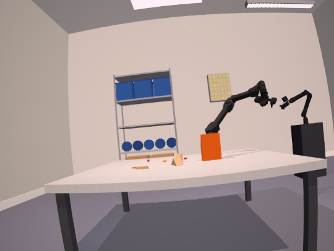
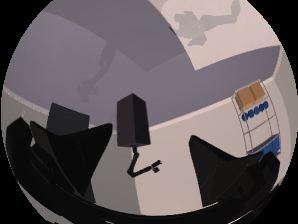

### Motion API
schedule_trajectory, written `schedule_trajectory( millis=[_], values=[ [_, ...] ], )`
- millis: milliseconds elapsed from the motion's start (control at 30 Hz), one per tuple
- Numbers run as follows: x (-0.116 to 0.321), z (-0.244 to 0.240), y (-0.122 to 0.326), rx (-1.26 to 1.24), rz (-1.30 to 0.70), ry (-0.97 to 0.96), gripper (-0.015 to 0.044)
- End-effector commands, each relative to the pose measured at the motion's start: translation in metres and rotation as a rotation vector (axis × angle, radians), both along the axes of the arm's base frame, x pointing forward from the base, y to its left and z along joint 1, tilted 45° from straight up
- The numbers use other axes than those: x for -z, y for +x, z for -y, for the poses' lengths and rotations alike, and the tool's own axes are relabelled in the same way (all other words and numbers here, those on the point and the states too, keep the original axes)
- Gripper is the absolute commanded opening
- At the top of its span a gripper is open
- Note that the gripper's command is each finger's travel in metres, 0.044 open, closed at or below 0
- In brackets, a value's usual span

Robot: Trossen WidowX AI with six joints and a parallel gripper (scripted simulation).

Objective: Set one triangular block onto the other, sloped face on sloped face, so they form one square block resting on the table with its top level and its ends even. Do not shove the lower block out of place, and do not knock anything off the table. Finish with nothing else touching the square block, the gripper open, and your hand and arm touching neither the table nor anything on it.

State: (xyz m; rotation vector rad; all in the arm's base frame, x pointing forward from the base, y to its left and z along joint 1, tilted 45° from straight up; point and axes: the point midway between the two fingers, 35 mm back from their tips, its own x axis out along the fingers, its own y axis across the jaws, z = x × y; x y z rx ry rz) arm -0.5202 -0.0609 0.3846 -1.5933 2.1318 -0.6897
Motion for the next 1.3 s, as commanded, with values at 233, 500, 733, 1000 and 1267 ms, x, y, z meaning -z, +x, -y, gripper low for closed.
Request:
schedule_trajectory(
  millis=[233,500,733,1000,1267],
  values=[
    [0.016,-0.084,-0.013,0.254,0.268,-0.08,0.044],
    [0.051,-0.205,-0.011,0.599,0.511,-0.212,0.044],
    [0.081,-0.293,0.016,0.835,0.802,-0.449,0.044],
    [0.114,-0.382,0.066,1.069,1.066,-0.774,0.044],
    [0.156,-0.48,0.162,1.322,1.292,-1.275,0.044]
  ],
)
